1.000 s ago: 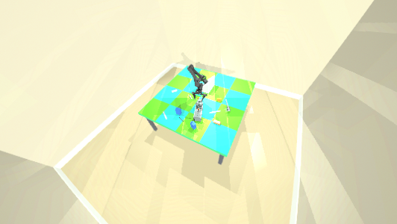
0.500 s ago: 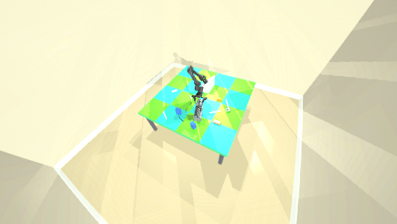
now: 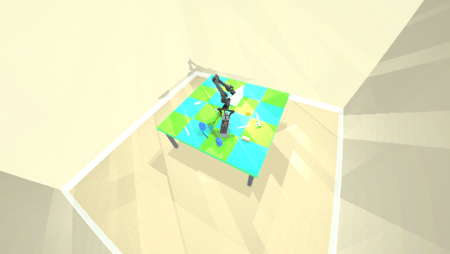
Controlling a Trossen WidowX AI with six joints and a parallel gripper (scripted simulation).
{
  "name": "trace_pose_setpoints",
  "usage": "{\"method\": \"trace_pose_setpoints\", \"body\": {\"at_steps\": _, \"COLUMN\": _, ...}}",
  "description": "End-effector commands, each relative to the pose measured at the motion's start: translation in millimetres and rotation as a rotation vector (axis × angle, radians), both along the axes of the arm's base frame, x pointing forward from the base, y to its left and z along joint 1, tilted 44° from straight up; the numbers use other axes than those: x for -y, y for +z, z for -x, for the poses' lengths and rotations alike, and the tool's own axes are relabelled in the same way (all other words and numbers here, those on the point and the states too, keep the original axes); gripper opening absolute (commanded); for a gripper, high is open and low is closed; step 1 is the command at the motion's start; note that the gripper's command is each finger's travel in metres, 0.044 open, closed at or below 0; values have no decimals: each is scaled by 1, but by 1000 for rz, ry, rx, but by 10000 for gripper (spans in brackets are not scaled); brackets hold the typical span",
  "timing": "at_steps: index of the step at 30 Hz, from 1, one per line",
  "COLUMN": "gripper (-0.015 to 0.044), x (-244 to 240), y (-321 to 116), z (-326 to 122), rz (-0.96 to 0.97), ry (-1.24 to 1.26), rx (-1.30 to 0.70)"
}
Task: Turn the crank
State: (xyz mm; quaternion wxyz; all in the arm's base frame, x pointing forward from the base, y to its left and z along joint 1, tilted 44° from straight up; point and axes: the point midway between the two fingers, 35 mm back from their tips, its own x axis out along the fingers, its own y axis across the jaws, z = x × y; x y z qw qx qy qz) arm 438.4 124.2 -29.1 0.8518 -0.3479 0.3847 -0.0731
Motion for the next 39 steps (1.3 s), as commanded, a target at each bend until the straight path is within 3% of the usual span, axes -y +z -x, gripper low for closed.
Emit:
{"method": "trace_pose_setpoints", "body": {"at_steps": 1, "gripper": 387, "x": 0, "y": -2, "z": 1, "rz": 3, "ry": 6, "rx": -7}}
{"method": "trace_pose_setpoints", "body": {"at_steps": 16, "gripper": 0, "x": 0, "y": -2, "z": 1, "rz": 3, "ry": 6, "rx": -7}}
{"method": "trace_pose_setpoints", "body": {"at_steps": 36, "gripper": 0, "x": 0, "y": 0, "z": 0, "rz": 0, "ry": 0, "rx": -1}}
{"method": "trace_pose_setpoints", "body": {"at_steps": 39, "gripper": 79, "x": 0, "y": 0, "z": 0, "rz": 0, "ry": 0, "rx": -1}}
